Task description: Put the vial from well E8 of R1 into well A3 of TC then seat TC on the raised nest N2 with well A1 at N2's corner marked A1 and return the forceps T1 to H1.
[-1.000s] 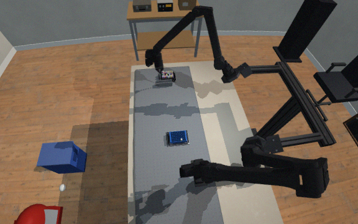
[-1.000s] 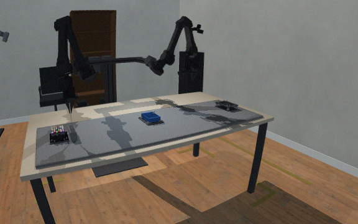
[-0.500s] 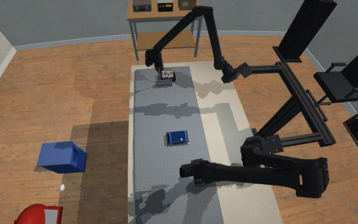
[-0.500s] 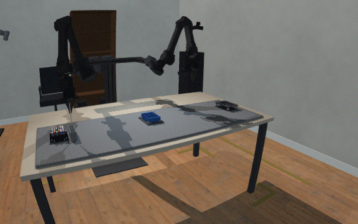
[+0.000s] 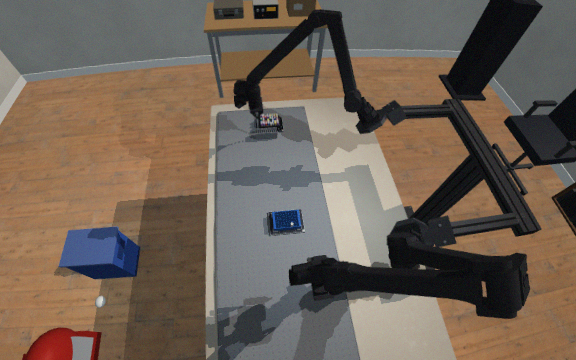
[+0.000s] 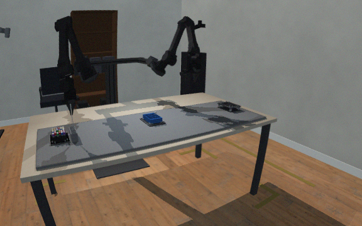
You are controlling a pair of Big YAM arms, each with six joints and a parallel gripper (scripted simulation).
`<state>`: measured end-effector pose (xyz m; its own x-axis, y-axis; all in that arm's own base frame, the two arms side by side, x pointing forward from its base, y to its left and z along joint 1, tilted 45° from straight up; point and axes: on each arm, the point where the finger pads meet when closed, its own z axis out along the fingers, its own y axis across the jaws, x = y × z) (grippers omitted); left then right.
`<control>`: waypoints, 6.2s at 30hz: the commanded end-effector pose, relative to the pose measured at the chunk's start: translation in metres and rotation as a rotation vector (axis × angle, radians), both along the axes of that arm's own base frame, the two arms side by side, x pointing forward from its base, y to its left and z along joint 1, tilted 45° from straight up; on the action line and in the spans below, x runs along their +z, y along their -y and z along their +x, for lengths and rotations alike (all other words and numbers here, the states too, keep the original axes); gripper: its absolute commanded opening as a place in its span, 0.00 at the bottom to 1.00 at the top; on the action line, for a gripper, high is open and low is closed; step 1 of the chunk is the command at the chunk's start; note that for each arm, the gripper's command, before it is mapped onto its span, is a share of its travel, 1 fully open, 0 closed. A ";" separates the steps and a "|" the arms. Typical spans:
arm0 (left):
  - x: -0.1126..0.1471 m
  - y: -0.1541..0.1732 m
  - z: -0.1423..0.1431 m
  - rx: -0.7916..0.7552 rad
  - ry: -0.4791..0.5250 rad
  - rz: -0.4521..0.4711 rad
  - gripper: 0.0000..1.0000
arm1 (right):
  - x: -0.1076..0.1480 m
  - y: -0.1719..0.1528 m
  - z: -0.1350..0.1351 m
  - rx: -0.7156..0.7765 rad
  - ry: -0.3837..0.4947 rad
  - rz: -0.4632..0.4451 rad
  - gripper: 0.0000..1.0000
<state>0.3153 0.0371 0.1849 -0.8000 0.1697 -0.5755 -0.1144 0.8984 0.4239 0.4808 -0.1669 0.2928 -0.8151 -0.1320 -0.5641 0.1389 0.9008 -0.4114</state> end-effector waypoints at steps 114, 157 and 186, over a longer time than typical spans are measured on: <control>0.009 0.001 0.003 -0.009 0.012 0.003 1.00 | -0.010 0.021 0.024 -0.001 0.024 -0.012 0.07; 0.009 0.001 0.003 -0.009 0.012 0.003 1.00 | -0.008 0.025 0.031 -0.001 0.039 -0.017 0.07; 0.009 0.001 0.003 -0.009 0.012 0.003 1.00 | -0.033 0.027 0.028 -0.003 0.004 -0.007 0.07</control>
